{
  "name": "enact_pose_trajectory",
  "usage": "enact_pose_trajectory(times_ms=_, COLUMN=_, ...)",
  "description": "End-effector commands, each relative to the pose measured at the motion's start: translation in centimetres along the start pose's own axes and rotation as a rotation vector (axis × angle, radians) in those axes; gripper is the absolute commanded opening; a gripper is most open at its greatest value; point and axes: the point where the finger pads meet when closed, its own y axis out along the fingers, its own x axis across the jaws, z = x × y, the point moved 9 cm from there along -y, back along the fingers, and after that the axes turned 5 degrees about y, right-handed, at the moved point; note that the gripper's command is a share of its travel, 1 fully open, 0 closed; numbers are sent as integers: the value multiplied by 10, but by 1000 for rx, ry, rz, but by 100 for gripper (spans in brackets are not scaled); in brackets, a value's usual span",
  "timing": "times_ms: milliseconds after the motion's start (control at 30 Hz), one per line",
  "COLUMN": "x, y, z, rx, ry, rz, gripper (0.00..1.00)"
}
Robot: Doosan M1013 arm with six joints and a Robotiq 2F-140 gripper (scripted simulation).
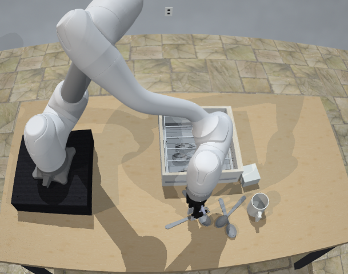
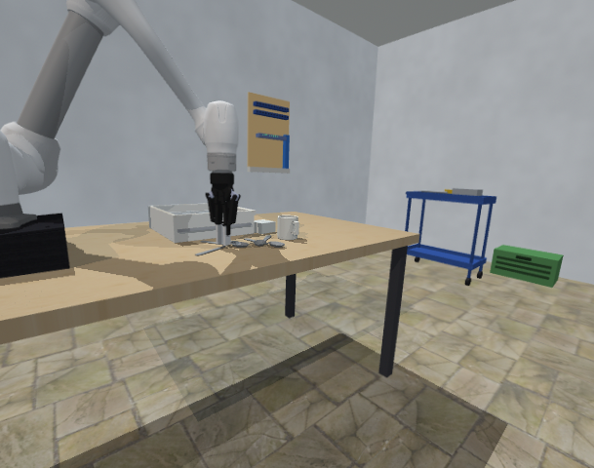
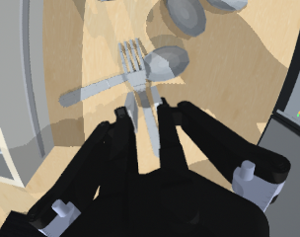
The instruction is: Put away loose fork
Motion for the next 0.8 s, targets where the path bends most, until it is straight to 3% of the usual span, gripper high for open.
enact_pose_trajectory(times_ms=0, x=-4, y=8, z=-1, rx=-3, ry=-4, rz=3, gripper=16)
enact_pose_trajectory(times_ms=767, x=-4, y=11, z=-1, rx=-3, ry=-4, rz=3, gripper=16)
